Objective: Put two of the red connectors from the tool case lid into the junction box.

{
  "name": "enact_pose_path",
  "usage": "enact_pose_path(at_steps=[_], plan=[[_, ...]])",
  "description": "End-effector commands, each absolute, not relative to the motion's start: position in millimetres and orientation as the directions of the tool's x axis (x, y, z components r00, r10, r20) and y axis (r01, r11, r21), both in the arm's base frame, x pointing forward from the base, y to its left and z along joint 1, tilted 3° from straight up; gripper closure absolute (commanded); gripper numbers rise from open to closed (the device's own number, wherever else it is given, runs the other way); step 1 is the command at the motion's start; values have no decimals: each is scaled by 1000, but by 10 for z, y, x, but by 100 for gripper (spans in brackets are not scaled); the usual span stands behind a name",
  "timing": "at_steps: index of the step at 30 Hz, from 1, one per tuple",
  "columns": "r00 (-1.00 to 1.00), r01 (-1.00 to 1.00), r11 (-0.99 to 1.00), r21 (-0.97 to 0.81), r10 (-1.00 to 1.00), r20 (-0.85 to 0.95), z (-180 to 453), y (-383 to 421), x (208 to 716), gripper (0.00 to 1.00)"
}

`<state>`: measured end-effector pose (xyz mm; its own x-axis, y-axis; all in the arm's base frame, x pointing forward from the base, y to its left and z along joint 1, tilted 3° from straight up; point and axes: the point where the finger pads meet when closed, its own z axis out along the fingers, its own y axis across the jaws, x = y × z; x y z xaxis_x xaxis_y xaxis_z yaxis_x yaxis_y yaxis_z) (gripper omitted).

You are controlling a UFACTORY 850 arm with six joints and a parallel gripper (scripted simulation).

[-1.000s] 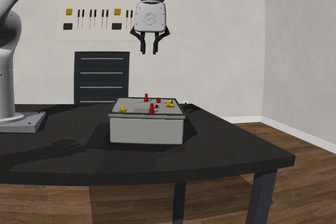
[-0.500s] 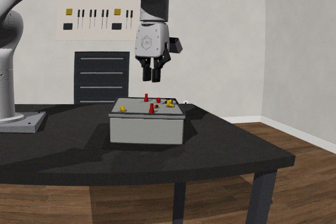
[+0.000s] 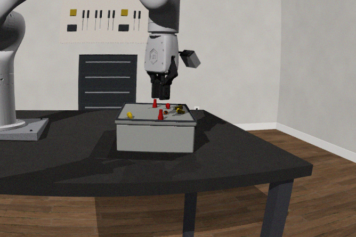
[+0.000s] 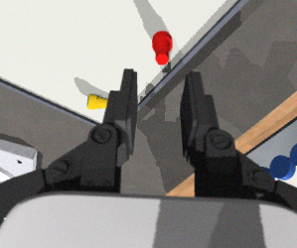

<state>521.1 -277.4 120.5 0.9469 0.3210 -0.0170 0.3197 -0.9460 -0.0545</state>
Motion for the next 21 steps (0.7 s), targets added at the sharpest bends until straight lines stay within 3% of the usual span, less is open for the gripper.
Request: enact_pose_path(at_steps=[1,21], plan=[[947,319,-946,-54,320,-17,1060,-2771,5216,70],[947,319,-946,-54,320,-17,823,-2760,5221,70]])
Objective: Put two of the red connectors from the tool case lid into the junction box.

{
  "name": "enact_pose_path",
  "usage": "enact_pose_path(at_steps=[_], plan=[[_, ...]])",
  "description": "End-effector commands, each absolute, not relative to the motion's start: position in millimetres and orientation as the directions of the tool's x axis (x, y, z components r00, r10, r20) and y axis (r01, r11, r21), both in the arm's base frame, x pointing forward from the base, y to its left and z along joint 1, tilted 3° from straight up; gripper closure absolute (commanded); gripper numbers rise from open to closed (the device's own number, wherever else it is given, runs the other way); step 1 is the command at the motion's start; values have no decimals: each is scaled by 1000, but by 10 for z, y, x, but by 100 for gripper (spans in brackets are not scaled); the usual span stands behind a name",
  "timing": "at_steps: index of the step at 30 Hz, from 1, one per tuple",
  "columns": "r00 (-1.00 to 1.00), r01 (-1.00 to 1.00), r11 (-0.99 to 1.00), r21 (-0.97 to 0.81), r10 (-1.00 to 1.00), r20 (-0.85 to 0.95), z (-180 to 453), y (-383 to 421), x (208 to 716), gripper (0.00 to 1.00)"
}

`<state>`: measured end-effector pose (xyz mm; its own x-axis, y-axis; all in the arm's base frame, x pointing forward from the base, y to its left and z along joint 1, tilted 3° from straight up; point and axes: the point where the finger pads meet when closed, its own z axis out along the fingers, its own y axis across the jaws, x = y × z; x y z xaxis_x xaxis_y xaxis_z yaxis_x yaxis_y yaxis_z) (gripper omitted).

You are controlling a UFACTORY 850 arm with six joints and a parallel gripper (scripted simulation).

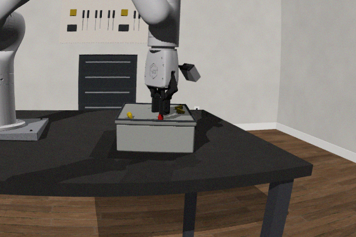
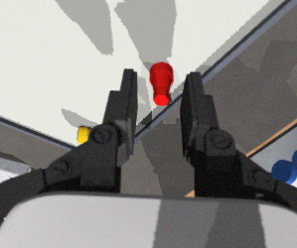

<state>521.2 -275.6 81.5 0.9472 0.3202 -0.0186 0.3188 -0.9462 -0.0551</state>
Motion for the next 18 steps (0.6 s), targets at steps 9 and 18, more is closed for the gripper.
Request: enact_pose_path(at_steps=[9,18], plan=[[947,319,-946,-54,320,-17,823,-2763,5226,70],[947,319,-946,-54,320,-17,786,-2762,5225,70]])
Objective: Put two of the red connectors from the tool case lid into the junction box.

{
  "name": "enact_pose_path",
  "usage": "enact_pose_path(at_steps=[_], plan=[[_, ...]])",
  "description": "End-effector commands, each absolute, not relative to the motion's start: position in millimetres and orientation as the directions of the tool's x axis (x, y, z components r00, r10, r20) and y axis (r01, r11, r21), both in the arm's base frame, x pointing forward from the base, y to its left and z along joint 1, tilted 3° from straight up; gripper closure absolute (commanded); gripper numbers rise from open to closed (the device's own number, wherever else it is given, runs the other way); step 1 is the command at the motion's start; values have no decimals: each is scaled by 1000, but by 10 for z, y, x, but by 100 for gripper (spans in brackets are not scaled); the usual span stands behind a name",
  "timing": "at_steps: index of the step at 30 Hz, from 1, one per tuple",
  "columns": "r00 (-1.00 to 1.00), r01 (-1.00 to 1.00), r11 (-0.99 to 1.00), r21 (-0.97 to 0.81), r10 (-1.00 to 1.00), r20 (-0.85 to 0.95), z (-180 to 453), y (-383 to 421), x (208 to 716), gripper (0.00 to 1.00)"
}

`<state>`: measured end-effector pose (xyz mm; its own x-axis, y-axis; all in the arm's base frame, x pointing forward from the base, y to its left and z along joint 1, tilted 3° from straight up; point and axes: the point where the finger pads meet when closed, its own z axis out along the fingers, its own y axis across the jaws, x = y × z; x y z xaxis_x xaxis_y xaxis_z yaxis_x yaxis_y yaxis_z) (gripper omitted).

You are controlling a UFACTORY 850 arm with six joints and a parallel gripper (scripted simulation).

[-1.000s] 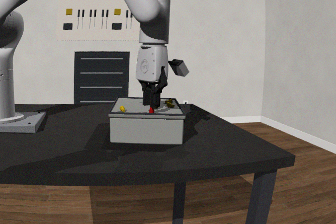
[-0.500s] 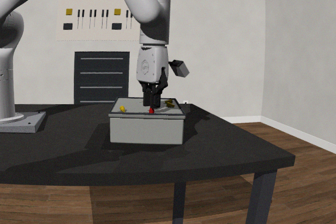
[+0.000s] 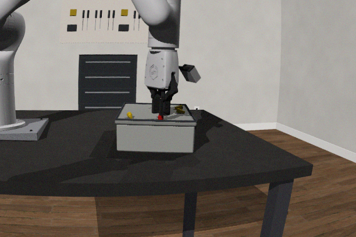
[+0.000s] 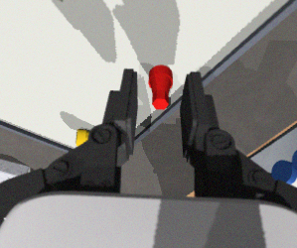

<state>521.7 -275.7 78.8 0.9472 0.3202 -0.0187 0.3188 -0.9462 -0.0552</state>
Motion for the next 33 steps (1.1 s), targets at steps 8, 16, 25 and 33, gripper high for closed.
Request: enact_pose_path(at_steps=[8,16,25,33], plan=[[947,319,-946,-54,320,-17,648,-2755,5220,70],[947,319,-946,-54,320,-17,648,-2755,5220,70],[947,319,-946,-54,320,-17,648,-2755,5220,98],[947,319,-946,-54,320,-17,648,-2755,5220,98]])
